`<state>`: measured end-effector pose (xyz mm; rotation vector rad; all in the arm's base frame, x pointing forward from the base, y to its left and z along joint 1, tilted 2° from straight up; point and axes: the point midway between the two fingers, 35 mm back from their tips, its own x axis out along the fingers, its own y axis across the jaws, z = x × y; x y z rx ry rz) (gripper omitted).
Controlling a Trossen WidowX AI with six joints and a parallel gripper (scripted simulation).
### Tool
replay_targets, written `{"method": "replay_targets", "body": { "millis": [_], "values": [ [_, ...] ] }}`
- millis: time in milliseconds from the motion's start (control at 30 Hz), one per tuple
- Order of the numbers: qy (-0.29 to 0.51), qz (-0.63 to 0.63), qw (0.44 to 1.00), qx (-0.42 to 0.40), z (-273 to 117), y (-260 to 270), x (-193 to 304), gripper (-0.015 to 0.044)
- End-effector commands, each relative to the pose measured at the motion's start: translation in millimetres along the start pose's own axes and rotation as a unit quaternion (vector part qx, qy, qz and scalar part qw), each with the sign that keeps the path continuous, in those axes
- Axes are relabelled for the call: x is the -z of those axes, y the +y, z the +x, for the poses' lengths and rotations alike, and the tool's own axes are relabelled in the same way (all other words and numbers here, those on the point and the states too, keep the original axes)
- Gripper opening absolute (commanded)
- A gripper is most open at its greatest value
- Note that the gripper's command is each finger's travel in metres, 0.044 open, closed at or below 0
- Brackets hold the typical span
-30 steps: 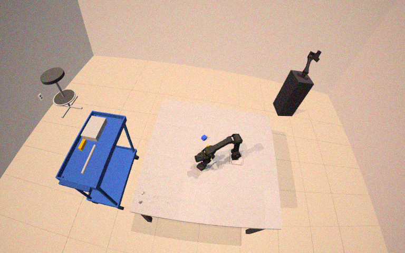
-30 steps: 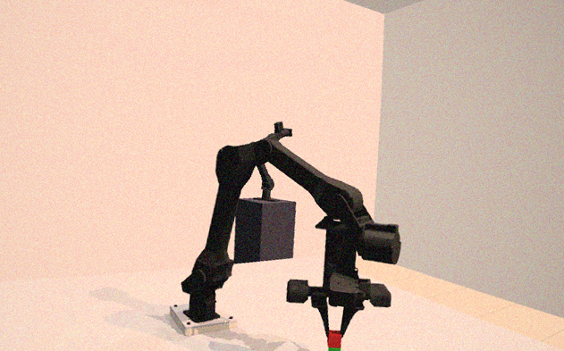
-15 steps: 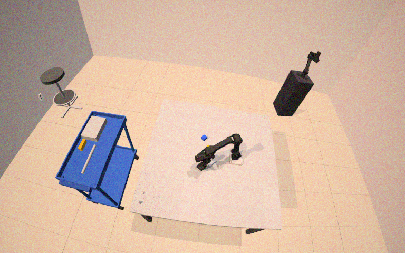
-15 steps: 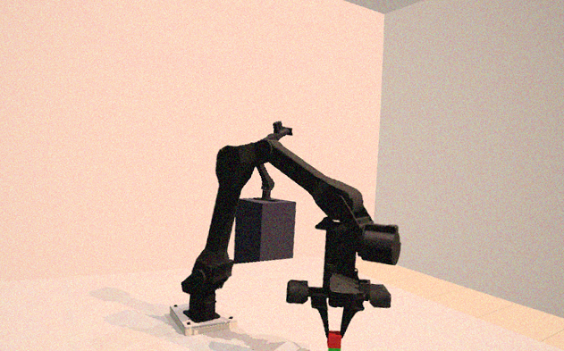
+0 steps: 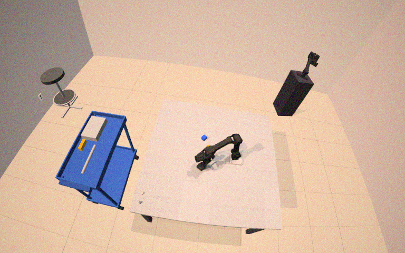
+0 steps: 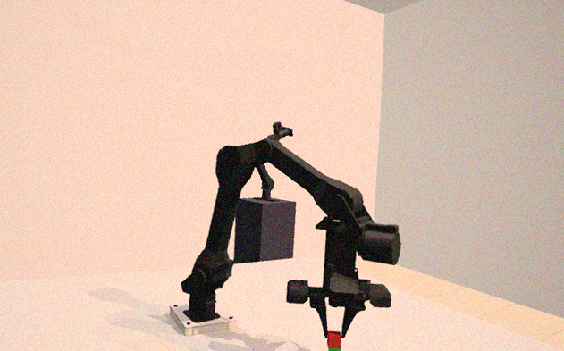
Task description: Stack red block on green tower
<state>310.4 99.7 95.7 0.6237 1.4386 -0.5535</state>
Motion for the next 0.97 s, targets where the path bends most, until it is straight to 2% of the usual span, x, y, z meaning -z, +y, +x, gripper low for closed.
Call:
{"method": "replay_targets", "body": {
  "millis": [0,267,933],
  "values": [
    [0.000,0.000,1.000,0.000,0.3,-0.1,0.0,0.0236],
    [0.000,0.000,1.000,0.000,0.3,-0.1,0.0,0.0440],
    [0.000,0.000,1.000,0.000,0.3,-0.1,0.0,0.0440]
  ]
}}
